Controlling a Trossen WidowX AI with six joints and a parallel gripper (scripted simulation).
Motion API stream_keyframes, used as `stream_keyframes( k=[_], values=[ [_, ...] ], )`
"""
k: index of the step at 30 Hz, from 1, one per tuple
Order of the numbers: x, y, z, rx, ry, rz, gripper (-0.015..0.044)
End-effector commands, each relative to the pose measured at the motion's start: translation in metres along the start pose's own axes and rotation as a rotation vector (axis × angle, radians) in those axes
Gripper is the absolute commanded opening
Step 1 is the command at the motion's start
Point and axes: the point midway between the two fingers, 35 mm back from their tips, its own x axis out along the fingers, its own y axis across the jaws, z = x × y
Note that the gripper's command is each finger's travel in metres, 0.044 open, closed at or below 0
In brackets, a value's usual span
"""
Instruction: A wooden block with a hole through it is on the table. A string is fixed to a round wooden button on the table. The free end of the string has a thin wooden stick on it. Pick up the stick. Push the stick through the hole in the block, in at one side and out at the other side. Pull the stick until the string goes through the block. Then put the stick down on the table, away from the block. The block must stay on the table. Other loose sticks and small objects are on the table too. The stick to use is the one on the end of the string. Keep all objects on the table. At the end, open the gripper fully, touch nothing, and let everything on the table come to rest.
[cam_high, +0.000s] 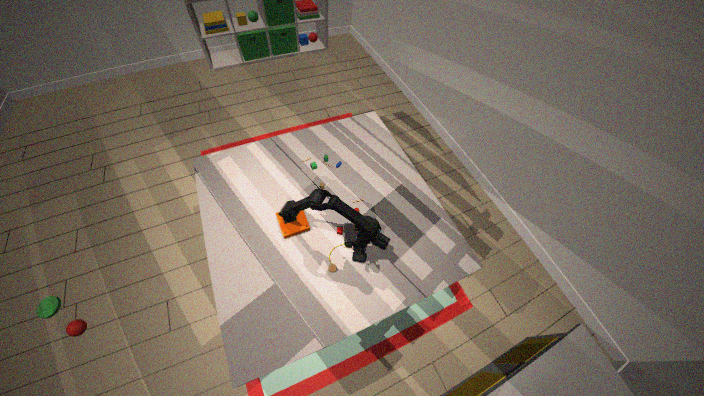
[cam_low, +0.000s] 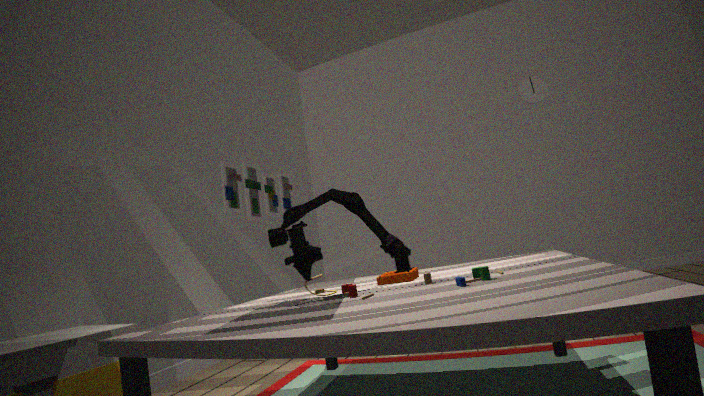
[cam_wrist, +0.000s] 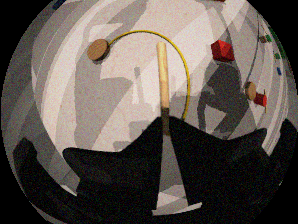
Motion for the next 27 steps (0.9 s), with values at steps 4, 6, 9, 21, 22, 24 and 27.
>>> stream_keyframes(
  k=[4, 6, 9, 21, 22, 24, 27],
  values=[
    [0.0, -0.005, -0.009, 0.001, 0.008, -0.005, 0.0],
    [0.0, -0.006, -0.011, 0.002, 0.012, -0.005, 0.0],
    [-0.001, -0.007, -0.015, 0.002, 0.017, -0.006, 0.0],
    [-0.003, -0.013, -0.029, 0.005, 0.039, -0.007, 0.0],
    [-0.004, -0.014, -0.03, 0.006, 0.041, -0.007, 0.0],
    [-0.004, -0.015, -0.032, 0.006, 0.045, -0.007, 0.0],
    [-0.004, -0.017, -0.035, 0.007, 0.05, -0.008, 0.0]
  ],
)
